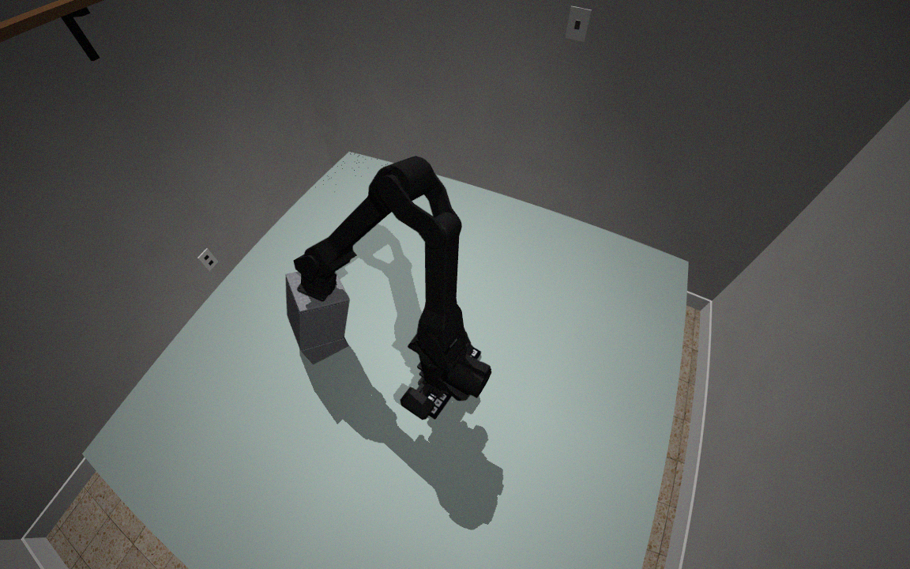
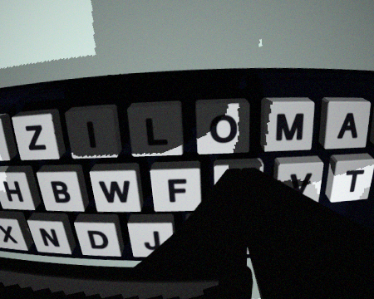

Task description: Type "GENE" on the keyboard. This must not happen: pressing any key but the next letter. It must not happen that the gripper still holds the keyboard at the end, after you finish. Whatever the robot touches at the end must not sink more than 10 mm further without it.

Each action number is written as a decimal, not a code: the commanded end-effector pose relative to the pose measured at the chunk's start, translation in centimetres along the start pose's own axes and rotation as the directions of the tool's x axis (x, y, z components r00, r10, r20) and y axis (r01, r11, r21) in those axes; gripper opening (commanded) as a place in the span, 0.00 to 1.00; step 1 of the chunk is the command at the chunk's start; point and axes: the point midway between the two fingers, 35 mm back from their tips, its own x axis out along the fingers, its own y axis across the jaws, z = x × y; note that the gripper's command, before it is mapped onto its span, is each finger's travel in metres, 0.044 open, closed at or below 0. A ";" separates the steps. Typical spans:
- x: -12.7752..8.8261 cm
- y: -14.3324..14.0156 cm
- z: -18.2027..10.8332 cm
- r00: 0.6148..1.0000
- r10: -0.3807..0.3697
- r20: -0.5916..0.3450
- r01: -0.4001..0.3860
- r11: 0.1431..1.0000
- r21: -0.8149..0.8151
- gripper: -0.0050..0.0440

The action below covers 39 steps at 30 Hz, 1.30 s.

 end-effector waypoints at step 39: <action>-1.9 0.0 0.0 1.000 0.003 -0.005 -0.003 1.000 0.004 0.10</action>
